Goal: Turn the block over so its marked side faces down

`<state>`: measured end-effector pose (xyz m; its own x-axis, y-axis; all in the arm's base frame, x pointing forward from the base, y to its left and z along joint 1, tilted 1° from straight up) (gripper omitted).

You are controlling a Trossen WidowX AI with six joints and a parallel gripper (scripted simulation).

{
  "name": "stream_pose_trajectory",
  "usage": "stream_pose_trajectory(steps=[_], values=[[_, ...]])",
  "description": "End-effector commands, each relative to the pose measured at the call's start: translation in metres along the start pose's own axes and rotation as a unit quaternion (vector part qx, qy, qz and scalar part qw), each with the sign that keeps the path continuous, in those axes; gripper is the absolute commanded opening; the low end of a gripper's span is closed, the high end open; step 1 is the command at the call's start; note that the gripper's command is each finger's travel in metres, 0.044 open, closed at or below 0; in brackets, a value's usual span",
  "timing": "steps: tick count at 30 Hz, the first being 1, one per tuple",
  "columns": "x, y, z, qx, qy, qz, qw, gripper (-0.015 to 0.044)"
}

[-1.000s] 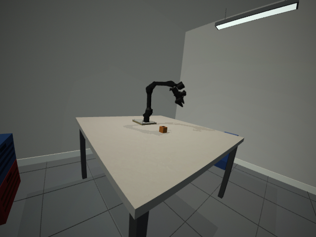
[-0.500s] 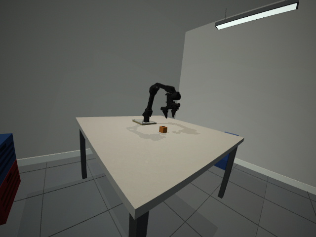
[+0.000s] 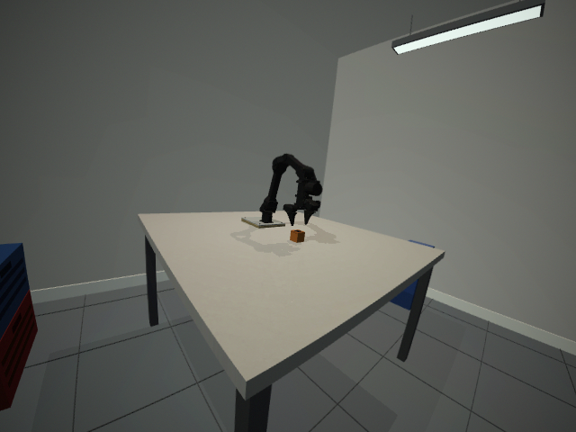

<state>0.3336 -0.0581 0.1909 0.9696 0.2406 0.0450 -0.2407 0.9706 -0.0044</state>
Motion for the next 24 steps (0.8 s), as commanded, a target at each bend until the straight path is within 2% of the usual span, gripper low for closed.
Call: stream_pose_trajectory(steps=[1,24], values=[[-0.001,-0.001,-0.011,-0.004,-0.002,0.003,1.0,0.044],[-0.001,-0.001,-0.046,-0.004,-0.002,0.003,1.0,0.044]])
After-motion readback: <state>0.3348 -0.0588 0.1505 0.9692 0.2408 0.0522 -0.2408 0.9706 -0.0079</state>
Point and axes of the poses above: the point midway between the two fingers, 35 mm back from their tips, its own z axis back along the fingers, its own y axis across the jaws, x = y × z, the point moved 8 cm from there along z, back along the fingers, and after that the axes turned 15 degrees about z, right-handed, at the moved point
